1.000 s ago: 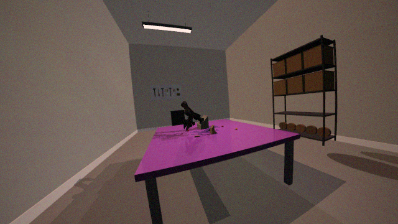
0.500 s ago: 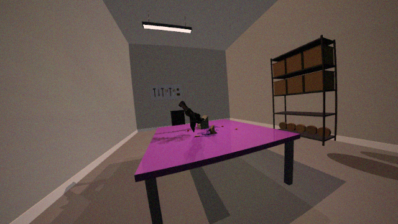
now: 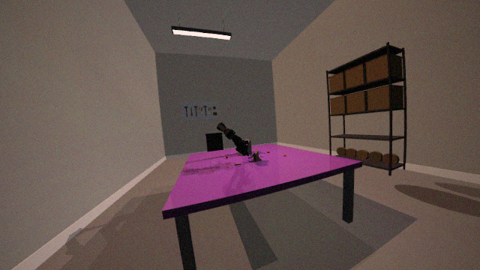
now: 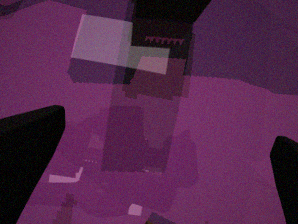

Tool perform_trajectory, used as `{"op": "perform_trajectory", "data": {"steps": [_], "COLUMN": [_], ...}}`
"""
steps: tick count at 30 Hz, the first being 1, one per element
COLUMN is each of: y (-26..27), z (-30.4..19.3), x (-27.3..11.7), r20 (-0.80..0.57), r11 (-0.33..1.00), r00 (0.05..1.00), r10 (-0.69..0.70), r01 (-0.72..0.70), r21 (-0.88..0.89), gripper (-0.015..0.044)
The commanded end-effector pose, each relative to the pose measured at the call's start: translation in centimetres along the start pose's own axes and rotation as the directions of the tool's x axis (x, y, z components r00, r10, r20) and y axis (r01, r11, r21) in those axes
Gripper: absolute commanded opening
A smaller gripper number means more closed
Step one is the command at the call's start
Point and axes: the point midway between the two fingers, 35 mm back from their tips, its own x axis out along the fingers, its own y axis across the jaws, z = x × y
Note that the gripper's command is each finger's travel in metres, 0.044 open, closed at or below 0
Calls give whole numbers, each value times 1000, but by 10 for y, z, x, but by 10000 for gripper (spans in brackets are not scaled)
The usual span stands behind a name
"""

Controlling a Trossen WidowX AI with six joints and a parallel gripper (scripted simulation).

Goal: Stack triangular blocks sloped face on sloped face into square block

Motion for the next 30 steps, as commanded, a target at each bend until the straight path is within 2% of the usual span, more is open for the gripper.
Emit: {"op": "perform_trajectory", "data": {"steps": [1,13,30], "y": [-7,-7,-6], "z": [46,46,50], "x": [2,3,30], "r20": [217,217,217], "r11": [984,984,984], "r00": [960,960,960], "r10": [176,176,177], "r01": [-174,-174,-176], "r21": [-27,-27,-25], "gripper": [440,440,440]}}
